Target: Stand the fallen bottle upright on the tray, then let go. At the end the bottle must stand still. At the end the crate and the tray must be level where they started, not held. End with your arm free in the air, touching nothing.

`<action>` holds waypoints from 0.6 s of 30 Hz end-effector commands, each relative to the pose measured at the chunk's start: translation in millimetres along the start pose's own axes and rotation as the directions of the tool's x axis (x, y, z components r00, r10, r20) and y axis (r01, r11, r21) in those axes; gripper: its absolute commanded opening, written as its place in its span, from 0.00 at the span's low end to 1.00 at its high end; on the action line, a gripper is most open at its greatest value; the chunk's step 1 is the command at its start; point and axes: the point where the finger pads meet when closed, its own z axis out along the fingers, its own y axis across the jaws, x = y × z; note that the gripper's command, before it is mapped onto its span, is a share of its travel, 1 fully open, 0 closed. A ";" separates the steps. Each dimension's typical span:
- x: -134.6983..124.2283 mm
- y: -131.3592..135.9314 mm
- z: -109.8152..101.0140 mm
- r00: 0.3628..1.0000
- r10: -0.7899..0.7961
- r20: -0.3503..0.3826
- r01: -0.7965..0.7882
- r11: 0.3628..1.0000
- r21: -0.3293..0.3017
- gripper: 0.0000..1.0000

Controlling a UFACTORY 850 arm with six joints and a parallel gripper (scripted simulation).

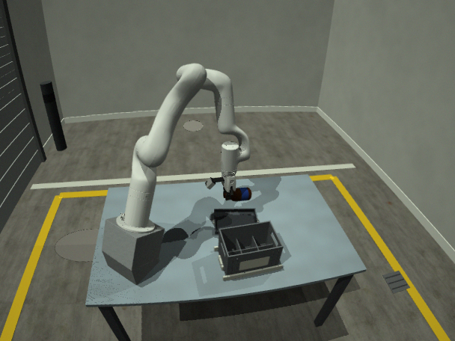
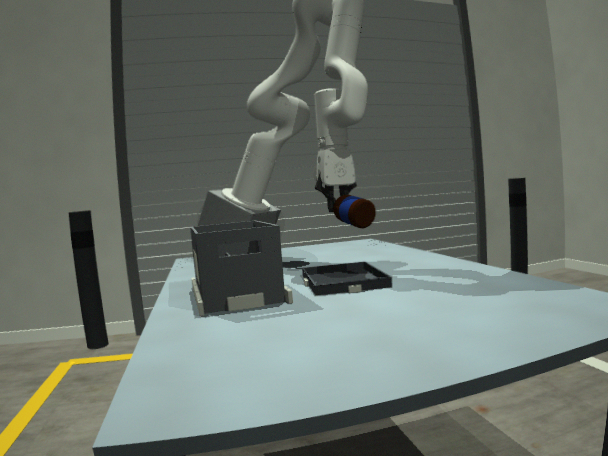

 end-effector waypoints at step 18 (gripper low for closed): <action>-0.7 0.0 -0.4 1.000 -0.025 0.007 0.025 1.000 -0.001 0.00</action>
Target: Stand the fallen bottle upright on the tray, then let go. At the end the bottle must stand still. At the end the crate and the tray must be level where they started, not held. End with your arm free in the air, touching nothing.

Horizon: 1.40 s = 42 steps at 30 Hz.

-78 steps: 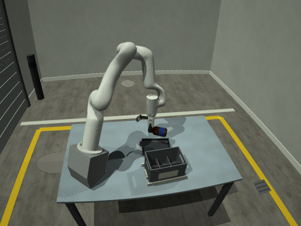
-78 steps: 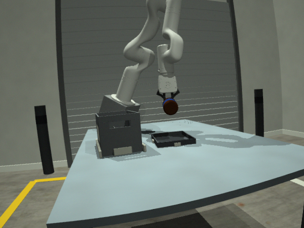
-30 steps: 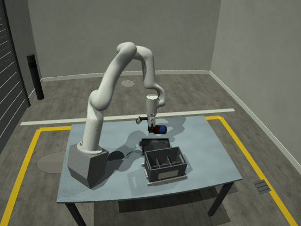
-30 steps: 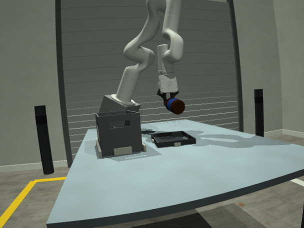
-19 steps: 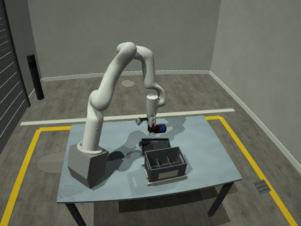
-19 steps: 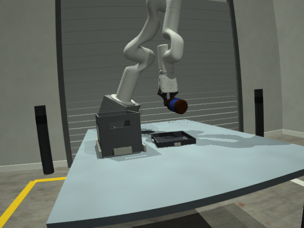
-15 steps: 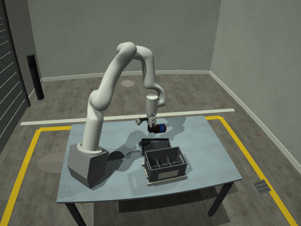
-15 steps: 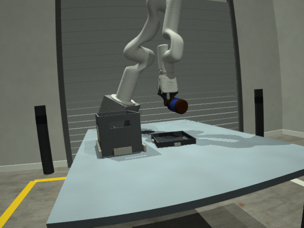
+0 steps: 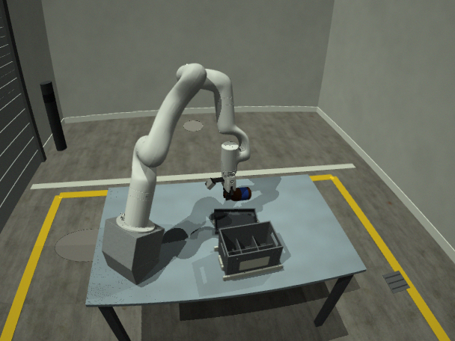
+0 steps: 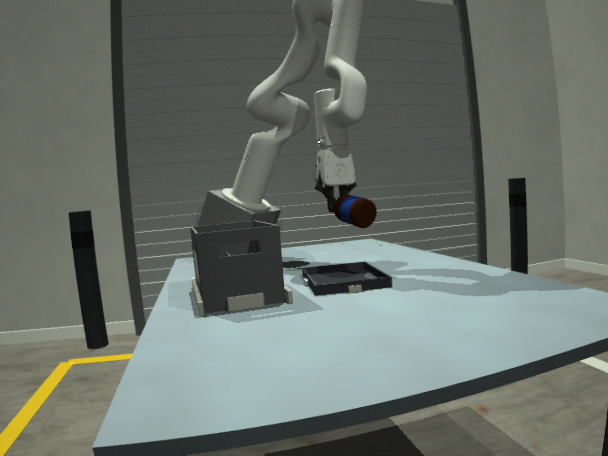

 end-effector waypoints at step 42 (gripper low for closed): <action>-0.7 0.0 -0.4 0.966 -0.259 0.001 0.259 0.966 0.000 0.00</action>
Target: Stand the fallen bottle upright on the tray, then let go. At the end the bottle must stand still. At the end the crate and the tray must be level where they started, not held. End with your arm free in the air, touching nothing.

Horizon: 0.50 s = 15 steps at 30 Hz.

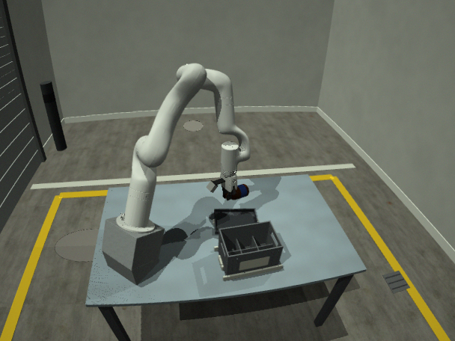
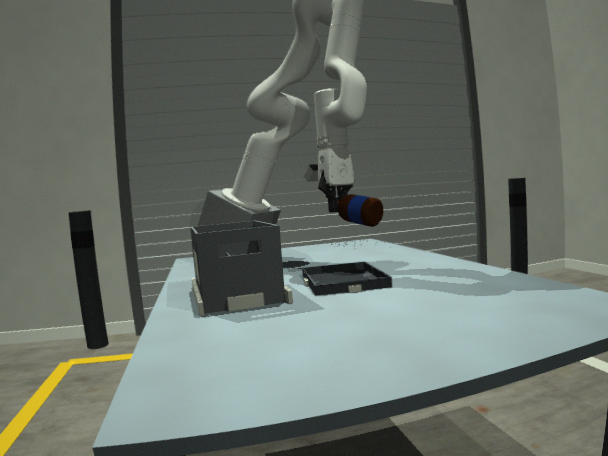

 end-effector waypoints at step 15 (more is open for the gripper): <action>-0.7 -0.1 -0.4 0.993 -0.115 0.001 0.115 0.993 0.001 0.00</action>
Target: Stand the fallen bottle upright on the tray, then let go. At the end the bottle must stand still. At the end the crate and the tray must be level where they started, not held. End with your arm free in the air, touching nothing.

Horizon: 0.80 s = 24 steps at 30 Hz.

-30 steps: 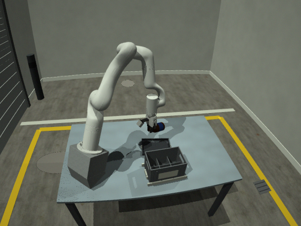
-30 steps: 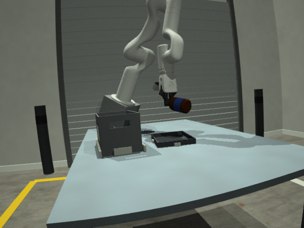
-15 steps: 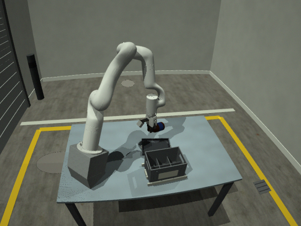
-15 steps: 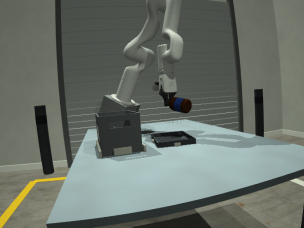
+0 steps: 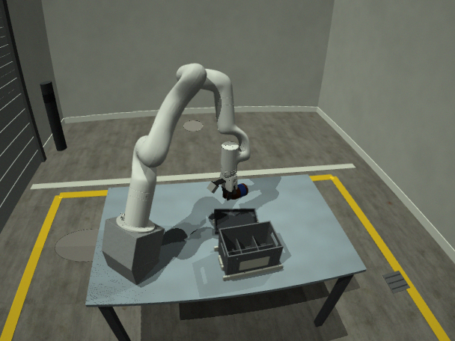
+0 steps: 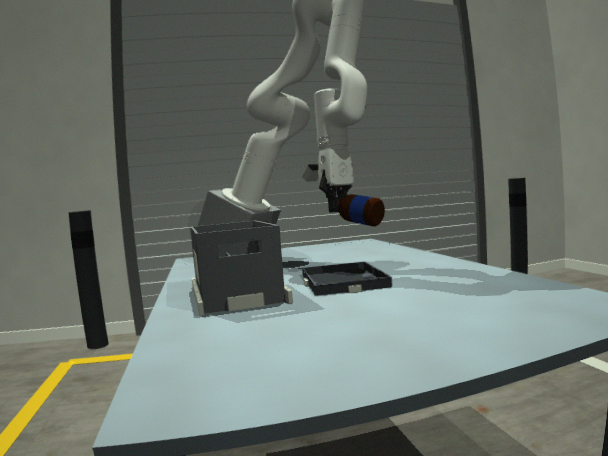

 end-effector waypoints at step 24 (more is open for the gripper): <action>-0.7 -0.2 -0.4 0.981 -0.195 0.003 0.195 0.981 0.001 0.00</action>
